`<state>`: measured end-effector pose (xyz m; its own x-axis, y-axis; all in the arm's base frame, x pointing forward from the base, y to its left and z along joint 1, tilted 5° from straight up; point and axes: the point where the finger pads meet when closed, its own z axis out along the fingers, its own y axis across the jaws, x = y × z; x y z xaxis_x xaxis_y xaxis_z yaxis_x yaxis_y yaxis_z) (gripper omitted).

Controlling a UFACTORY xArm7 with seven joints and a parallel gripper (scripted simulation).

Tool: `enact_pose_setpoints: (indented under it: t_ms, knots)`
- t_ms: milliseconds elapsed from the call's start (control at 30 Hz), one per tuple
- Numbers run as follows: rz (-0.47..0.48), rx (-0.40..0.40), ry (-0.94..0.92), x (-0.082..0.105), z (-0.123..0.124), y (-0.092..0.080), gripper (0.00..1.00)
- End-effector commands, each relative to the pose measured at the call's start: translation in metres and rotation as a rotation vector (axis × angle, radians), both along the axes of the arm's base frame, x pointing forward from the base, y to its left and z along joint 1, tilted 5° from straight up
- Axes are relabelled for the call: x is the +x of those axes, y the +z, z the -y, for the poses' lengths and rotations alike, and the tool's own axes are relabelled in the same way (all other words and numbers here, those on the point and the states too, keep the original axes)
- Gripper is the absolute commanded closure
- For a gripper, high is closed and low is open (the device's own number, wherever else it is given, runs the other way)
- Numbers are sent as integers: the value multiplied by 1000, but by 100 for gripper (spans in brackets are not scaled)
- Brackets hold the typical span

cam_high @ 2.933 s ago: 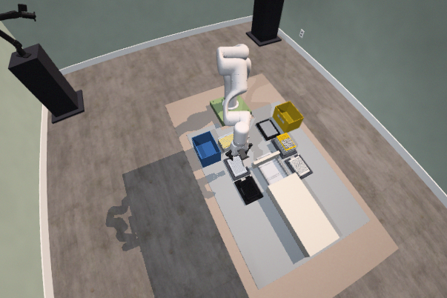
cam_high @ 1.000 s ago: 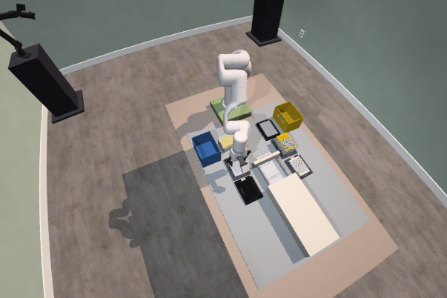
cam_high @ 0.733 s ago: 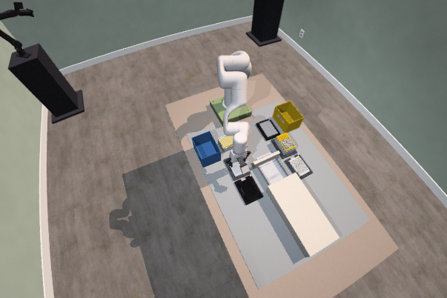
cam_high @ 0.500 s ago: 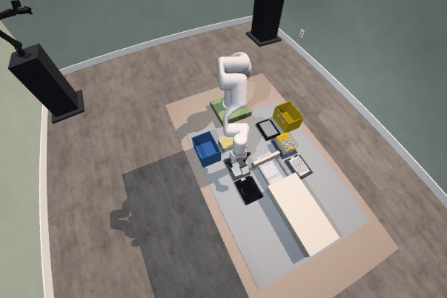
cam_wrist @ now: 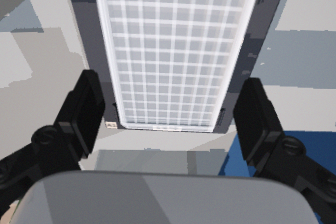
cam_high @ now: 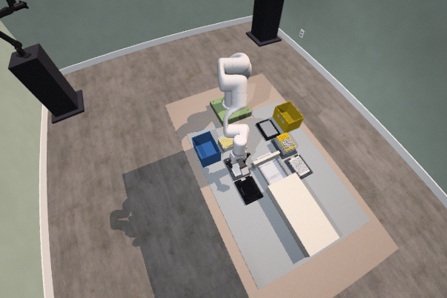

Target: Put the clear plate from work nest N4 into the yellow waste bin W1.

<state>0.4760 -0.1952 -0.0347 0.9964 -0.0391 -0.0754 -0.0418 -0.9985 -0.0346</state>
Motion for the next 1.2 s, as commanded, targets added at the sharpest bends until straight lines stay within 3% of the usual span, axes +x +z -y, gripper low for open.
enact_pose_setpoints:
  t_ms: [0,1167]
  knots:
    - [4,-2,0,2,1,2,0]
    - [4,-2,0,0,0,-18,0]
